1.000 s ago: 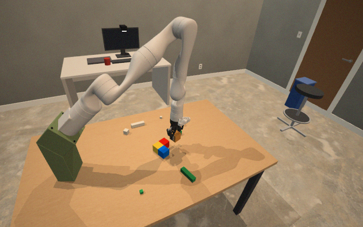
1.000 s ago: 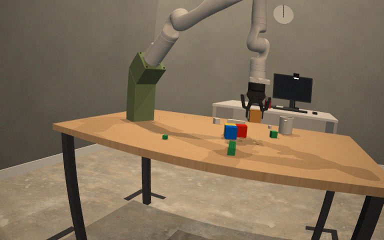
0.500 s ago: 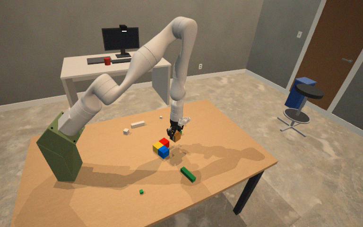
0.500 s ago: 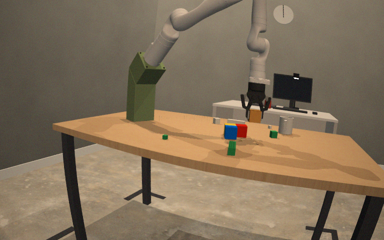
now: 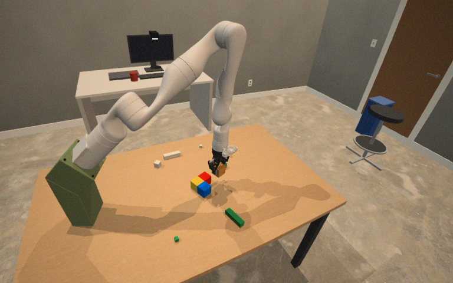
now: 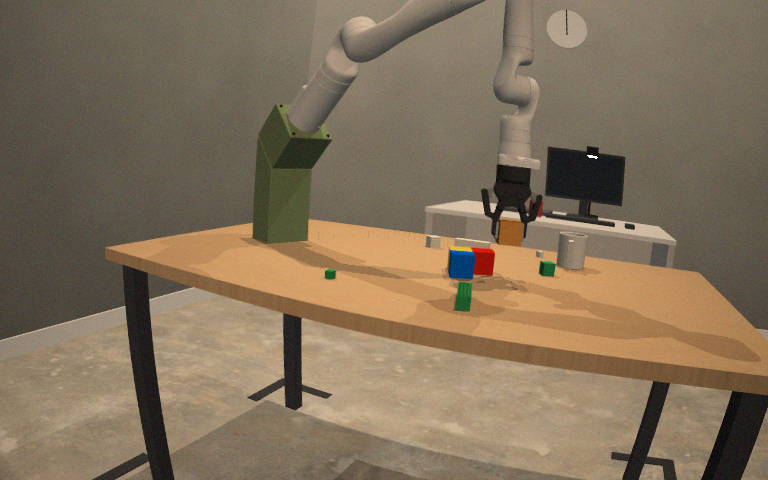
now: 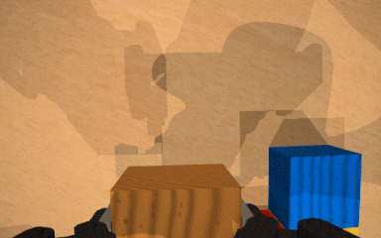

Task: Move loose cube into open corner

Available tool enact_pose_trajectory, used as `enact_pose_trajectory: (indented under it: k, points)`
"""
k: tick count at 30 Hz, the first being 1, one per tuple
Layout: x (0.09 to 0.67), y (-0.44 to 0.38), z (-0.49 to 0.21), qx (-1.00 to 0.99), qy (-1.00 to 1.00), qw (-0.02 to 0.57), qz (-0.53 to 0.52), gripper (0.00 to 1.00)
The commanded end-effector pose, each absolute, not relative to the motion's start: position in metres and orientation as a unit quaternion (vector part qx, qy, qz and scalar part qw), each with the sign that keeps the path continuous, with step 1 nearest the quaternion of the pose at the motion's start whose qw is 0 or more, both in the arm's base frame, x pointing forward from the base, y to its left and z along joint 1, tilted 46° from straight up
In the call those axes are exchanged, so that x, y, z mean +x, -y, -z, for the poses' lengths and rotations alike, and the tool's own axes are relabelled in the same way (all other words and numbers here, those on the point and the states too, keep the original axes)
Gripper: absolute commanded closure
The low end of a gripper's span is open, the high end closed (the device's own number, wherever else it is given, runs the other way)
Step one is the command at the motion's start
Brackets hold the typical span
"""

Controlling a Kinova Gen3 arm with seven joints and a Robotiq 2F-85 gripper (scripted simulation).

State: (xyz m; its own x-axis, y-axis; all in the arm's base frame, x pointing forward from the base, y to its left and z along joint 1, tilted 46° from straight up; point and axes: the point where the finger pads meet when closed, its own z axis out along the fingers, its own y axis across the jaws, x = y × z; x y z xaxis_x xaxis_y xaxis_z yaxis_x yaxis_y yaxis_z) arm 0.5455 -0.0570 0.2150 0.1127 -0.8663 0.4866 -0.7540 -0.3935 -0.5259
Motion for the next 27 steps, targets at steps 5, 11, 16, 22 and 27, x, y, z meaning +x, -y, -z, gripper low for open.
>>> enact_pose_trajectory:
  k: [5,11,16,22,27]
  points:
    - [0.546,0.058,-0.215,-0.742,-0.546,0.074,0.382,0.9]
    - [0.548,0.058,-0.213,-0.742,-0.546,0.074,0.382,0.9]
    - [0.55,0.059,-0.211,-0.742,-0.546,0.074,0.382,0.9]
    - [0.552,0.06,-0.208,-0.742,-0.546,0.074,0.382,0.9]
    - [0.555,0.062,-0.205,-0.742,-0.546,0.074,0.382,0.9]
